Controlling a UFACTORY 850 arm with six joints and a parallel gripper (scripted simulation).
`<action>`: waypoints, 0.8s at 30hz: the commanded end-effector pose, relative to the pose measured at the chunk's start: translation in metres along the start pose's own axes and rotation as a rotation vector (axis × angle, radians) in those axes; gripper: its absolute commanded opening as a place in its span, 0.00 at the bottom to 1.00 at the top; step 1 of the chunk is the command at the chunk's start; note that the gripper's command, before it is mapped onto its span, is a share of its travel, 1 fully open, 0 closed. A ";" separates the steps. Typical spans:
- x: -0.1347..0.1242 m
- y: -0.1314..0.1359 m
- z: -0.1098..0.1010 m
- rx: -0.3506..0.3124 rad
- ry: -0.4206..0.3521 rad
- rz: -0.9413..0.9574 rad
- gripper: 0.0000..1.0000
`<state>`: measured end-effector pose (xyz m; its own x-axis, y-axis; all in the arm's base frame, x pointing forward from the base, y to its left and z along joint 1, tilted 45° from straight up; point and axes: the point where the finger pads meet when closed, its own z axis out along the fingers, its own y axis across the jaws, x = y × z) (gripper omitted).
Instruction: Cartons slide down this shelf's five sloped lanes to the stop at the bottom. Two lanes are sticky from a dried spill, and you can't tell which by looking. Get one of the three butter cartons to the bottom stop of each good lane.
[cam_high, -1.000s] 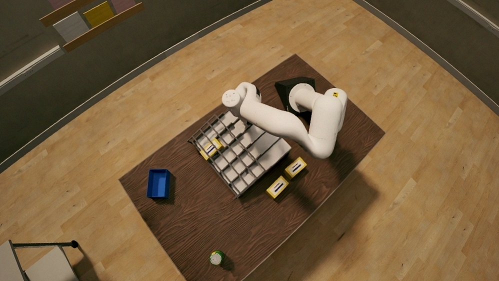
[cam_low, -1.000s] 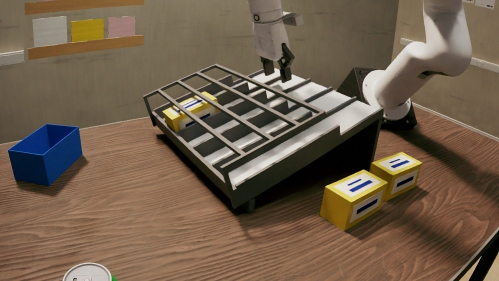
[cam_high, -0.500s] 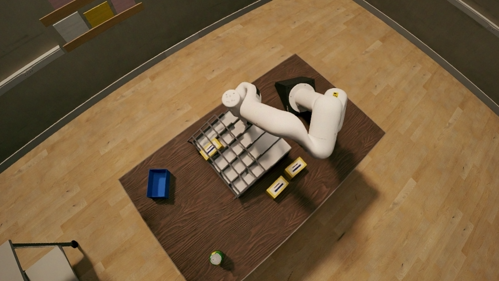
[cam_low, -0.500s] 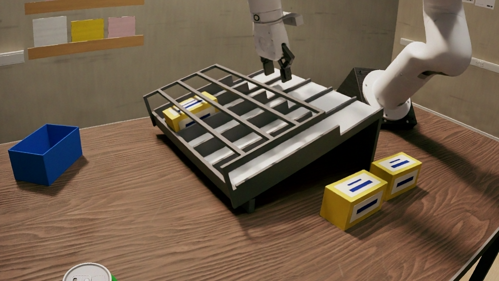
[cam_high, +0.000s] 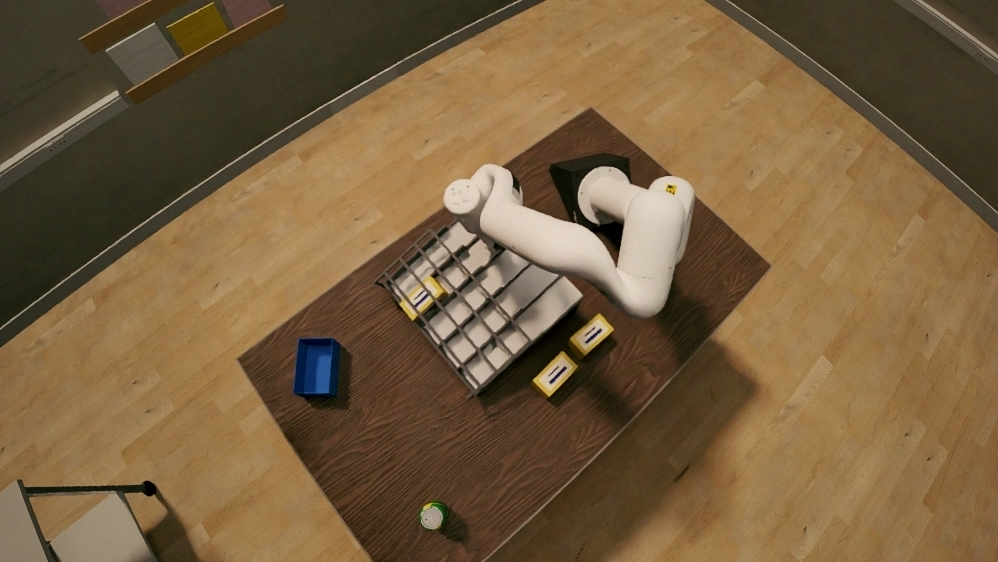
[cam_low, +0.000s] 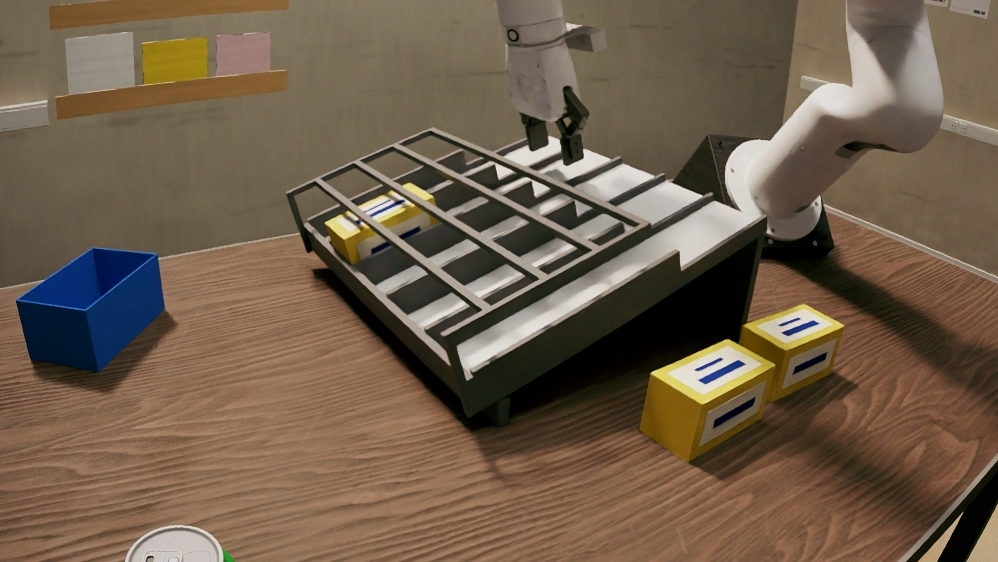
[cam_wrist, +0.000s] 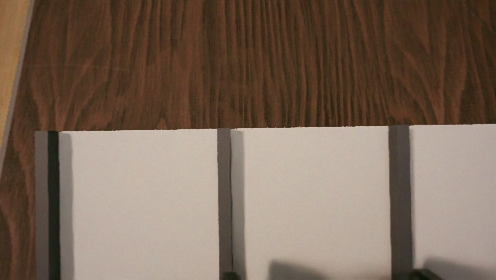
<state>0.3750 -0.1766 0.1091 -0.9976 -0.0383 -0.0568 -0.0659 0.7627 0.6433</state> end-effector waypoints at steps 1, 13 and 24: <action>0.000 0.000 -0.001 0.001 -0.001 0.000 0.81; 0.000 0.000 -0.001 0.001 -0.001 0.000 0.81; 0.000 0.000 -0.001 0.001 -0.001 0.000 0.83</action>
<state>0.3750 -0.1766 0.1091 -0.9976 -0.0383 -0.0568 -0.0659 0.7627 0.6433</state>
